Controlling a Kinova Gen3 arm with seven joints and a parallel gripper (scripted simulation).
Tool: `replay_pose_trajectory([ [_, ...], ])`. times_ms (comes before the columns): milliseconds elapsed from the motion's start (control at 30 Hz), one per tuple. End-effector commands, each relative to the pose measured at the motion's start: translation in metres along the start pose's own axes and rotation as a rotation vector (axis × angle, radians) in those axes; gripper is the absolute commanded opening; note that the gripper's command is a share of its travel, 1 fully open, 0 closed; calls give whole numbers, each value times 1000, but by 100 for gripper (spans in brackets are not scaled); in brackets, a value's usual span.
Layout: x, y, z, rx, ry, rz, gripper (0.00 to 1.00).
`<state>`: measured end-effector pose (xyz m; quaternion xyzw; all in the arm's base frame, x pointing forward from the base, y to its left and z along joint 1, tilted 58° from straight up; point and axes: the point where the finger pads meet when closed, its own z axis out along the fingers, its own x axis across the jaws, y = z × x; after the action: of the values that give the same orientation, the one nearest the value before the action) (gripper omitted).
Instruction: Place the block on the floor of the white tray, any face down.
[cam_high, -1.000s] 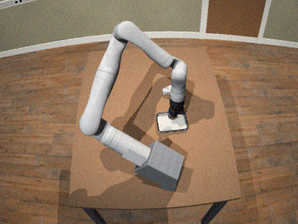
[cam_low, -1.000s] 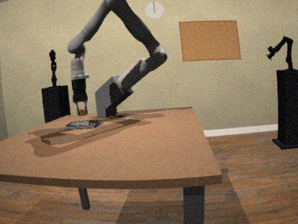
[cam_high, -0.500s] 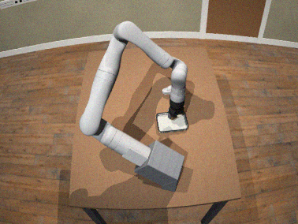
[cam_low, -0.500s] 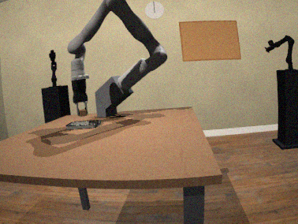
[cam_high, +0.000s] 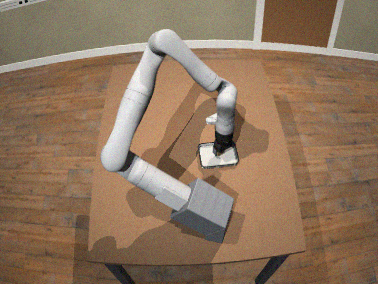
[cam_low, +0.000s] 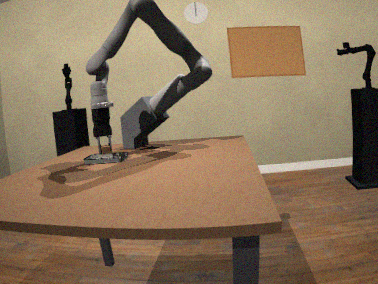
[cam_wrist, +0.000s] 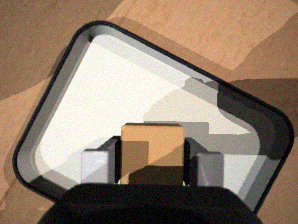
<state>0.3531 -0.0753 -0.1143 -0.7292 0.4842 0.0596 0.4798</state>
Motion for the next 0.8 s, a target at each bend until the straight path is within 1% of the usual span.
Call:
replay_pose_trajectory([
  [0, 1, 0, 5, 0, 3, 0, 0],
  [67, 1, 0, 5, 0, 3, 0, 0],
  [233, 1, 0, 15, 0, 3, 0, 0],
  [367, 1, 0, 19, 0, 3, 0, 0],
  [767, 1, 0, 20, 0, 3, 0, 0],
])
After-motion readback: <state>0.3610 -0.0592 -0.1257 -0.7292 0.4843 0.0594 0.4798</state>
